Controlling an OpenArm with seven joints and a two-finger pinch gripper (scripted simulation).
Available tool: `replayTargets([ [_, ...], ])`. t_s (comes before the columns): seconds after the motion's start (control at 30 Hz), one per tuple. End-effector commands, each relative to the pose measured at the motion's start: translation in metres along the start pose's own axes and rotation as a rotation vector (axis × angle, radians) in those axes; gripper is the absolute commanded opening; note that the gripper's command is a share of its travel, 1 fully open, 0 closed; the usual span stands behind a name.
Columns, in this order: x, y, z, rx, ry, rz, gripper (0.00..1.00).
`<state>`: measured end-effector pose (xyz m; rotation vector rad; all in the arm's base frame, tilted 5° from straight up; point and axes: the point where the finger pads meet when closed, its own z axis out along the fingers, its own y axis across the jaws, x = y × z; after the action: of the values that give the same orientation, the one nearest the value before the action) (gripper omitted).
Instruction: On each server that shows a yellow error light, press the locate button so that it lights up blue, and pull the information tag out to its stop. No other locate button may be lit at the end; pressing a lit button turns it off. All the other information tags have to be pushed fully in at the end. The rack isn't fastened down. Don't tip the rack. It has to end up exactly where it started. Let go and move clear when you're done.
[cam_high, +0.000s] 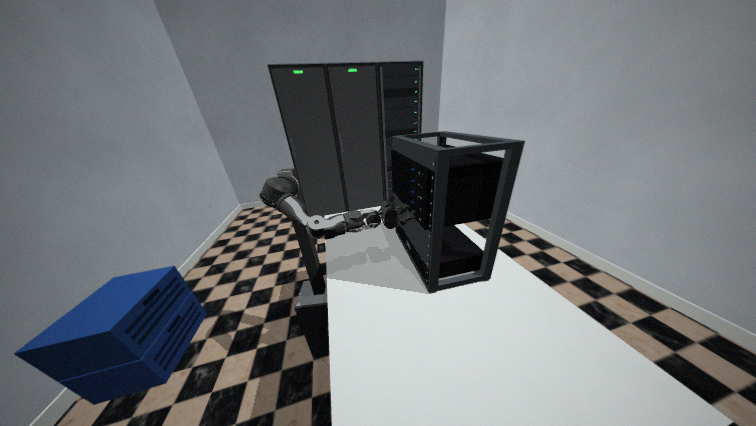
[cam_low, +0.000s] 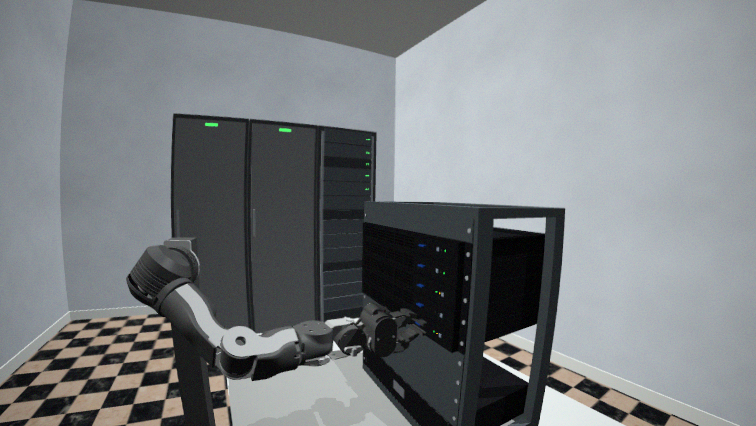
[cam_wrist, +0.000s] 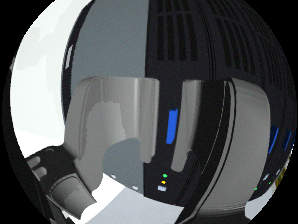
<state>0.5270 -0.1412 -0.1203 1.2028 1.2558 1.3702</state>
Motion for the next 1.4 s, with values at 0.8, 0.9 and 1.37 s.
replayTargets([
  [0.8,0.0009,0.0018,0.0002,-0.008,0.005,-0.002,0.00],
  [0.9,0.0009,0.0018,0.0002,-0.008,0.005,-0.002,0.00],
  [1.37,0.0009,0.0018,0.0002,-0.008,0.005,-0.002,0.00],
])
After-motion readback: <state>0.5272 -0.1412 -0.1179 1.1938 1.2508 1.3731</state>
